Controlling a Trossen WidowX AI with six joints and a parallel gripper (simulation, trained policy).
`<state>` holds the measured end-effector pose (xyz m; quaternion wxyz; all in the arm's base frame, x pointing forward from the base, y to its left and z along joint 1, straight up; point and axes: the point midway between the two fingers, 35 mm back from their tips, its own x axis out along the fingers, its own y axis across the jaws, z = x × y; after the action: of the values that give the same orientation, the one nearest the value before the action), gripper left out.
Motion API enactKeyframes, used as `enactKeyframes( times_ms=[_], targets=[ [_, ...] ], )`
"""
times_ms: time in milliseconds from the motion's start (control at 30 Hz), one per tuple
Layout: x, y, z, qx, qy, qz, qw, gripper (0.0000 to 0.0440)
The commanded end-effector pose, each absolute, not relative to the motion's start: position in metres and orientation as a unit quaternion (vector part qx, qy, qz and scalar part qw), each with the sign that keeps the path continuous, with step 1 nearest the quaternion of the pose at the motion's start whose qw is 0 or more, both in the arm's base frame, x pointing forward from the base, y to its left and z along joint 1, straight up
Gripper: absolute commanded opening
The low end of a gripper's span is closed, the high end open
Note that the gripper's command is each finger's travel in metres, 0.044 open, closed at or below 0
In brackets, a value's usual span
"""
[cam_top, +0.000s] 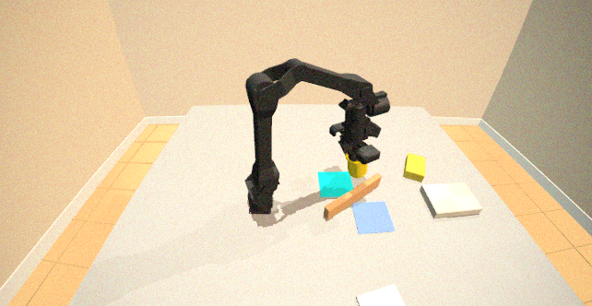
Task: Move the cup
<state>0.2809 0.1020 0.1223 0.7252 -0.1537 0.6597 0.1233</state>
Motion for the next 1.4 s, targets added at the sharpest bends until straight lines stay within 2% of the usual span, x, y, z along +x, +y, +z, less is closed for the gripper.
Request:
enactKeyframes(
  times_ms=[0,500,833,1000,1133,1367],
  targets=[
    [0.276,0.105,0.118,-0.153,0.658,0.120,0.728,0.0000],
    [0.253,0.110,0.085,-0.147,0.655,0.111,0.733,0.0005],
    [0.245,0.108,0.068,-0.138,0.648,0.105,0.742,0.0040],
    [0.246,0.107,0.067,-0.128,0.640,0.105,0.750,0.0074],
    [0.251,0.109,0.073,-0.114,0.625,0.109,0.764,0.0150],
    [0.250,0.109,0.082,-0.099,0.611,0.118,0.777,0.0161]
  ],
)
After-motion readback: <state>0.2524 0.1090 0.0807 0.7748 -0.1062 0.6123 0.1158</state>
